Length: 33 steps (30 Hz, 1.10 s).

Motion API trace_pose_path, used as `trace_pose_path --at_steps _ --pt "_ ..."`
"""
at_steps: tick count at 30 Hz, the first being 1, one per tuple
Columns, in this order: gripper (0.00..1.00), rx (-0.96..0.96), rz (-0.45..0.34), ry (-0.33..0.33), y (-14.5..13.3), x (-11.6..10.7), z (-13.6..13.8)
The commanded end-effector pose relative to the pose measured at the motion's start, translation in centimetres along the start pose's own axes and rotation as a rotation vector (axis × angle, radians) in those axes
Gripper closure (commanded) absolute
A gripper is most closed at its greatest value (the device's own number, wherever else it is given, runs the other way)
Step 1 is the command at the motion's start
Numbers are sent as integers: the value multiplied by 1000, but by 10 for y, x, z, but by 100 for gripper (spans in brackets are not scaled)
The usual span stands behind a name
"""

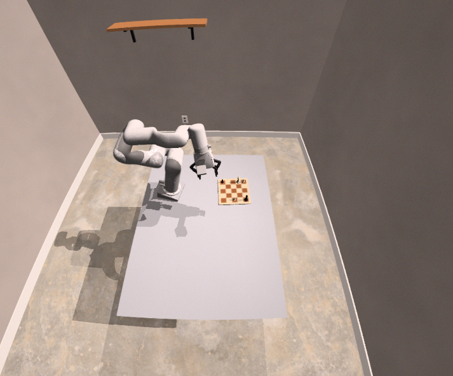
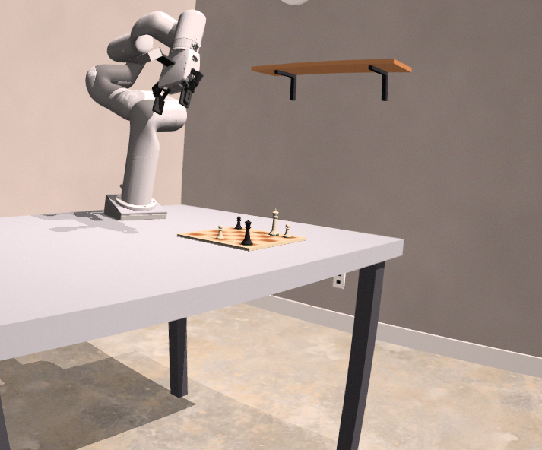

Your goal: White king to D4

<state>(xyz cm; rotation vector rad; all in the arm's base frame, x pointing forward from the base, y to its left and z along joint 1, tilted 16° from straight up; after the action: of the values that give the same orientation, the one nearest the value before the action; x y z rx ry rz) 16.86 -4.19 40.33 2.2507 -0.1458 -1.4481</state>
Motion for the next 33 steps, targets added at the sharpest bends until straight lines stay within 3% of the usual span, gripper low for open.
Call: trace_pose_path --at_steps 1,22,27,31,33 --pt "0 1 1 3 1 -1 0" --pt "0 1 0 -6 1 -2 -2" --pt "0 3 0 -54 3 -4 -13" --pt "0 4 8 -133 4 -6 -34" --pt "0 4 8 -133 4 -6 -34"
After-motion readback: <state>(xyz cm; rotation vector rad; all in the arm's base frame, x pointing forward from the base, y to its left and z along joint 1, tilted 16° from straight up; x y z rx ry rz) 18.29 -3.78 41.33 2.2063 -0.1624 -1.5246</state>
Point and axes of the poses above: the point where the finger pads meet when closed, its own x axis out along the fingers, its own z axis across the jaws, y = z × x, the point moved 8 cm from there along -x, back along the fingers, and after that the axes turned 7 degrees about -x, right-handed, at the moved point
